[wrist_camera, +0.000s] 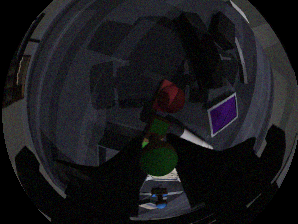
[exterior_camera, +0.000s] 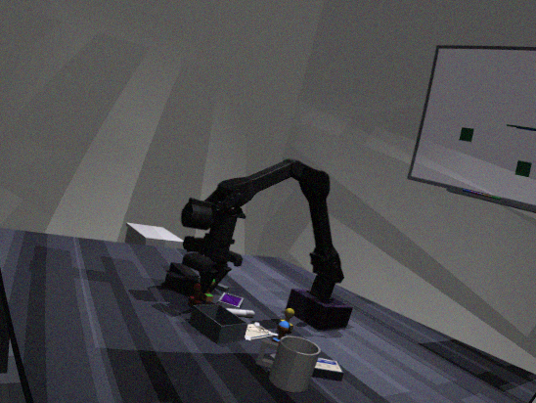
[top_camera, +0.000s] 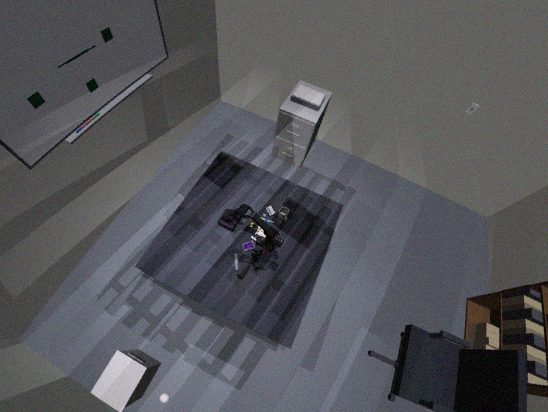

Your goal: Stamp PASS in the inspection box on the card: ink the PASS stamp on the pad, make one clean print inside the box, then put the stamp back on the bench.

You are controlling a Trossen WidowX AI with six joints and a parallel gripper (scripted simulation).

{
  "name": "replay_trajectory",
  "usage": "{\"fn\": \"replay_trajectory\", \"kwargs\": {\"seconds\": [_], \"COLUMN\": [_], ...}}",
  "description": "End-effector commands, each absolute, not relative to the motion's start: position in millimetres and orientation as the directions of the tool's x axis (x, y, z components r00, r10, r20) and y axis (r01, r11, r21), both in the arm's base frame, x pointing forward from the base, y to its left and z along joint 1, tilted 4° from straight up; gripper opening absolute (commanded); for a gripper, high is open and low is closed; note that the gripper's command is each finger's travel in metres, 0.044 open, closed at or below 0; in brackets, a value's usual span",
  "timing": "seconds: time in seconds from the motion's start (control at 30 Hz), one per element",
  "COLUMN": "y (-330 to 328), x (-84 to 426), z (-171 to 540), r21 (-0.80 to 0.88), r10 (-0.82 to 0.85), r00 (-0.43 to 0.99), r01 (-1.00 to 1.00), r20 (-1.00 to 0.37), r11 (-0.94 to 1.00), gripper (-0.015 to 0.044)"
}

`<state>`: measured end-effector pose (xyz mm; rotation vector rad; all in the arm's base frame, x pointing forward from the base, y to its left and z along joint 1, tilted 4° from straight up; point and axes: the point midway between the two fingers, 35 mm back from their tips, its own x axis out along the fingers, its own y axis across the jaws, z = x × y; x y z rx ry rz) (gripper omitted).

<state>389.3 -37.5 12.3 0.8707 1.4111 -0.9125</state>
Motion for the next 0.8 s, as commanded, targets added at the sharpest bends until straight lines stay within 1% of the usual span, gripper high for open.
{"fn": "replay_trajectory", "kwargs": {"seconds": [0.0, 0.77], "y": [-38, -38], "x": [391, 391], "z": [16, 27], "r21": [-0.032, -0.031], "r10": [-0.006, -0.006], "r00": [-0.033, -0.032], "r01": [0.909, 0.909], "r20": [-0.999, -0.999], "r11": [0.415, 0.415], "gripper": [0.0000, 0.0000]}}
